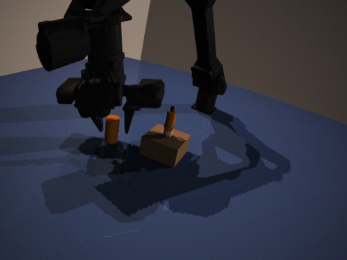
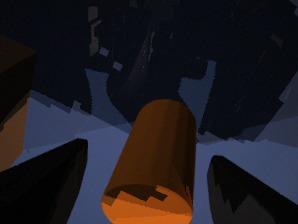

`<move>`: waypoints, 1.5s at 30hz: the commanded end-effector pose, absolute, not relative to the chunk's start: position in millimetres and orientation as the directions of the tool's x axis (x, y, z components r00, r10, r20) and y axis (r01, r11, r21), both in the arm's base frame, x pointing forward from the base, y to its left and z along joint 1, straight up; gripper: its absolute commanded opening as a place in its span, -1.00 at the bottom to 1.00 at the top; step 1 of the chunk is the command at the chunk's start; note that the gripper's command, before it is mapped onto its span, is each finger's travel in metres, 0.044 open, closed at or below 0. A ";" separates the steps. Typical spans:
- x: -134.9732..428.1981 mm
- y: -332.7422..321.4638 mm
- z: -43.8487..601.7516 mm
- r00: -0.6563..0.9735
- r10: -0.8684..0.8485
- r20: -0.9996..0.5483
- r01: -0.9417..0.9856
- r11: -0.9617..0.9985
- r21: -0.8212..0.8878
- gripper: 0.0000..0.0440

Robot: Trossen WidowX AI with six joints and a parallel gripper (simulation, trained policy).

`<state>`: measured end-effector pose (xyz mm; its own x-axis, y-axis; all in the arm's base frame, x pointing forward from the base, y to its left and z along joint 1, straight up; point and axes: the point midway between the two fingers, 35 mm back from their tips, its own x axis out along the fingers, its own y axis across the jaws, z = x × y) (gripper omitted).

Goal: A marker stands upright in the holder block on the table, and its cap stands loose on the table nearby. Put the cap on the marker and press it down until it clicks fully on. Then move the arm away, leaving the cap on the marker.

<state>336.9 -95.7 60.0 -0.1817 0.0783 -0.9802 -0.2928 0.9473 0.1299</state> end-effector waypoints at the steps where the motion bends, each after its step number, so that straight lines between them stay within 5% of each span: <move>1: 335.3 -95.9 58.8 -0.177 0.063 -0.982 -0.314 0.942 0.117 -0.12; 6: 338.0 -95.3 70.2 -0.143 0.046 -0.989 -0.338 0.937 0.092 -0.63; 23: 351.3 -64.1 134.0 -0.027 0.000 -1.000 -0.432 0.902 0.012 -0.61; 45: 313.6 2.7 169.8 -0.088 0.017 -0.996 -0.513 0.856 0.060 -0.78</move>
